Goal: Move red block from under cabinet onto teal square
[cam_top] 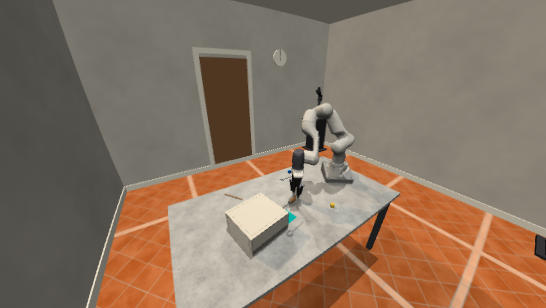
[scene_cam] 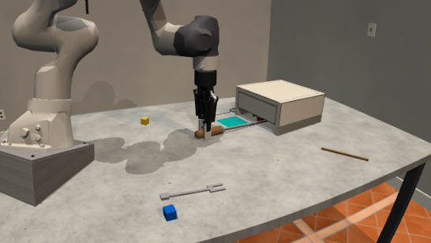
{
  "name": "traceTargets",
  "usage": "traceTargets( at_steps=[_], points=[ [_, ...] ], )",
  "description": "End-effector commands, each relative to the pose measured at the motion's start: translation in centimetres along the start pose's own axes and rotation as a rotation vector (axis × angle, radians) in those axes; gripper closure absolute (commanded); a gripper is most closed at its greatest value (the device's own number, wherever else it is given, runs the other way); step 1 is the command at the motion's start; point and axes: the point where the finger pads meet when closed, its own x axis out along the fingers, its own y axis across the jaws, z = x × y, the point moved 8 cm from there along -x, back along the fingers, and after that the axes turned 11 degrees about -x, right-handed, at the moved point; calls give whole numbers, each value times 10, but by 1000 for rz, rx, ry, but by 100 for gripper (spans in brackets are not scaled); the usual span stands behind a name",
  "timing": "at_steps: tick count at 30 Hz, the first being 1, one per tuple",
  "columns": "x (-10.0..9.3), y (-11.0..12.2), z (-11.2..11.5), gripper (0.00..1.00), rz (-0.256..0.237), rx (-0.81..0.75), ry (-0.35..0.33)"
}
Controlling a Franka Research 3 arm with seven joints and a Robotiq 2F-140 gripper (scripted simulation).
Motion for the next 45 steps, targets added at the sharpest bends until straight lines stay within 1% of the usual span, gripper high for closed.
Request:
traceTargets(
  at_steps=[1, 4, 19, 21, 36, 45],
  points=[
    [0, -3, 11, 100, 1, 3, 5],
    [0, -4, 14, 100, 1, 3, 5],
    [0, -12, 56, 100, 1, 3, 5],
    [0, -12, 56, 100, 1, 3, 5],
    [0, -18, 86, 100, 1, 3, 5],
    [0, -20, 95, 100, 1, 3, 5]
  ],
)
